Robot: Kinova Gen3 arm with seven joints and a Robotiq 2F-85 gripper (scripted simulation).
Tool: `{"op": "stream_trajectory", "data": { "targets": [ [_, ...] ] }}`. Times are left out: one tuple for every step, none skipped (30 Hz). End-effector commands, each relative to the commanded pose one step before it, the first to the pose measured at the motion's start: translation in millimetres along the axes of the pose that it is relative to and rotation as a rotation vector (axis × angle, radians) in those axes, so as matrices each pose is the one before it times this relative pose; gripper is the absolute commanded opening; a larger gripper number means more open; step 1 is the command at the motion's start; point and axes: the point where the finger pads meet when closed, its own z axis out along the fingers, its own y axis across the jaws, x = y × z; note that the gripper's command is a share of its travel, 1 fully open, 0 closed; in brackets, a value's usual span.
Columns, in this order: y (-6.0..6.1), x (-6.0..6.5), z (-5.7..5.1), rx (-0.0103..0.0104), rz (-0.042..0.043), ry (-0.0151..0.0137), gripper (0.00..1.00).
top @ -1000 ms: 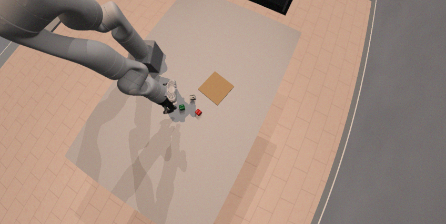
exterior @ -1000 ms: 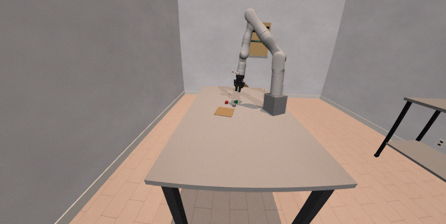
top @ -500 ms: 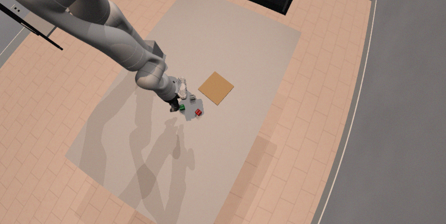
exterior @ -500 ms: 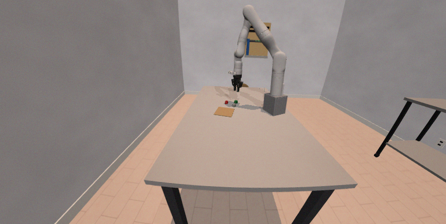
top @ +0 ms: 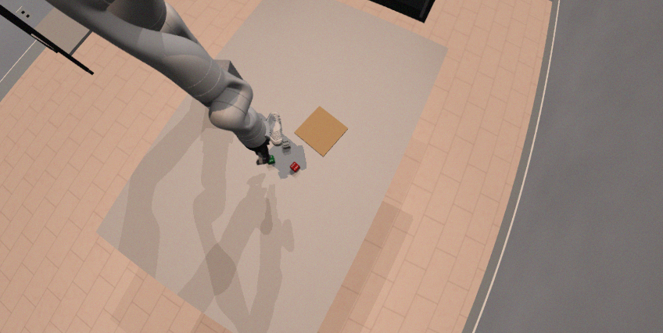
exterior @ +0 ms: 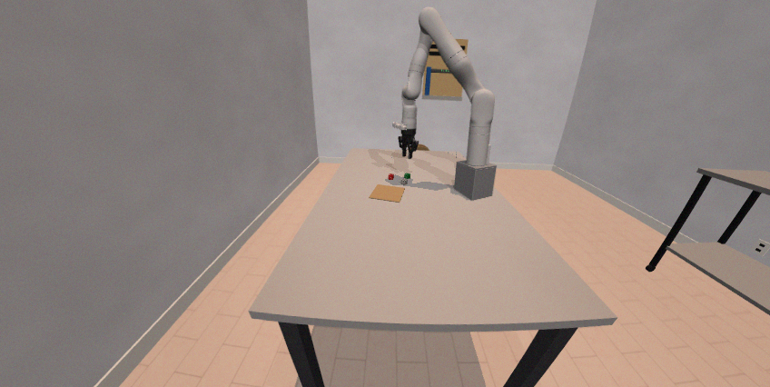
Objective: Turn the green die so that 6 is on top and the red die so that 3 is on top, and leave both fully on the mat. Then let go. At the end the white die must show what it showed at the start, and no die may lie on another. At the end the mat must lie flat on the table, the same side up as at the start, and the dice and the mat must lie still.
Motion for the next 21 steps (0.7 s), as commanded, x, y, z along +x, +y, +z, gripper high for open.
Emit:
{"op": "stream_trajectory", "data": {
  "targets": [
    [0.13, 0.65, -0.42, -0.00113, -0.00129, 0.00088, 1.00],
    [0.00, 0.00, 0.00, 0.00000, 0.00000, 0.00000, 1.00],
    [0.00, 0.00, 0.00, 0.00000, 0.00000, 0.00000, 1.00],
    [0.00, 0.00, 0.00, 0.00000, 0.00000, 0.00000, 1.00],
    [0.00, 0.00, 0.00, 0.00000, 0.00000, 0.00000, 1.00],
    [0.00, 0.00, 0.00, 0.00000, 0.00000, 0.00000, 1.00],
    [0.00, 0.00, 0.00, 0.00000, 0.00000, 0.00000, 1.00],
    [0.00, 0.00, 0.00, 0.00000, 0.00000, 0.00000, 1.00],
    [0.00, 0.00, 0.01, 0.00002, 0.00023, 0.00001, 1.00],
    [-0.03, 0.00, 0.04, 0.00011, 0.00157, 0.00004, 1.00],
    [-0.08, 0.00, 0.10, 0.00029, 0.00405, 0.00010, 1.00],
    [-0.15, 0.00, 0.19, 0.00053, 0.00746, 0.00018, 1.00],
    [0.00, 0.00, 0.00, 0.00000, 0.00000, 0.00000, 1.00],
    [0.00, 0.00, 0.00, 0.00000, 0.00000, 0.00000, 1.00],
    [-0.24, 0.00, 0.30, 0.00082, 0.01163, 0.00027, 1.00],
    [-0.32, -0.01, 0.42, 0.00113, 0.01636, 0.00036, 1.00],
    [-0.41, -0.02, 0.55, 0.00145, 0.02151, 0.00044, 1.00],
    [-0.49, -0.04, 0.68, 0.00175, 0.02690, 0.00051, 1.00],
    [-0.56, -0.07, 0.82, 0.00202, 0.03240, 0.00054, 1.00],
    [-0.60, -0.10, 0.95, 0.00223, 0.03787, 0.00055, 1.00],
    [-0.62, -0.15, 1.08, 0.00237, 0.04319, 0.00053, 1.00]
  ]
}}
